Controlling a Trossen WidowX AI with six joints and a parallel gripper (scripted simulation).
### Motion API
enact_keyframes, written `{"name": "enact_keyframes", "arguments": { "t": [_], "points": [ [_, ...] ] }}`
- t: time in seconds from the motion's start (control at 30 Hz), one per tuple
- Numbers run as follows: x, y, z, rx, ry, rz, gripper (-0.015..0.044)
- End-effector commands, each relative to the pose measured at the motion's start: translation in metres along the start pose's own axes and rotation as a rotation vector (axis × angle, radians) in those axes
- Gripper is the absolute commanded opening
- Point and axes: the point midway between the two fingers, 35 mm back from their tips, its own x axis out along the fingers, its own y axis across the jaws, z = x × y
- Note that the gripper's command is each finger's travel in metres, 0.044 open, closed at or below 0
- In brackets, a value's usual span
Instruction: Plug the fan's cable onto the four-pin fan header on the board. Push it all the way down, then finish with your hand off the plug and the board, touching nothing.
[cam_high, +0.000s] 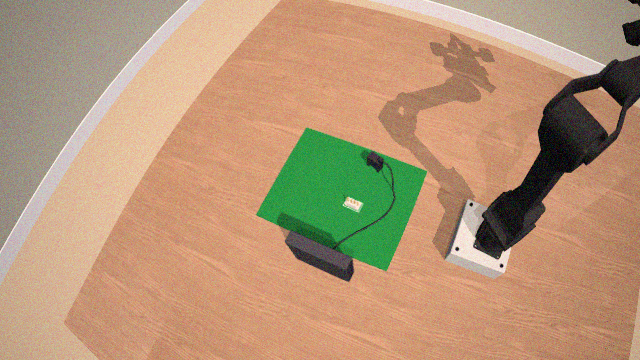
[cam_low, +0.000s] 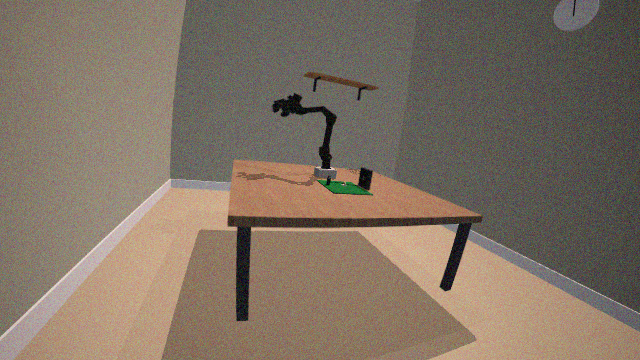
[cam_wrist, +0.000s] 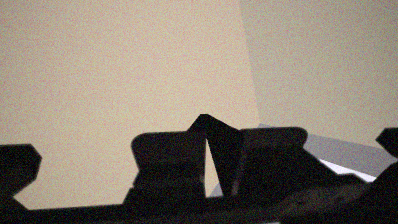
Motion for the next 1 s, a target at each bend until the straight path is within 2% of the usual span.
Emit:
{"name": "enact_keyframes", "arguments": {
  "t": [0.0,0.1,0.3,0.53,0.73,0.97],
  "points": [
    [0.000,0.000,0.000,0.000,0.000,0.000,0.0026],
    [0.003,0.001,0.000,0.028,0.005,0.003,0.0105],
    [0.033,0.003,0.006,0.273,0.023,0.011,0.0263],
    [0.112,-0.023,0.064,0.876,-0.106,0.014,0.0440],
    [0.168,-0.071,0.135,1.340,-0.284,0.133,0.0440],
    [0.194,-0.141,0.217,1.678,-0.473,0.380,0.0440]
  ]
}}
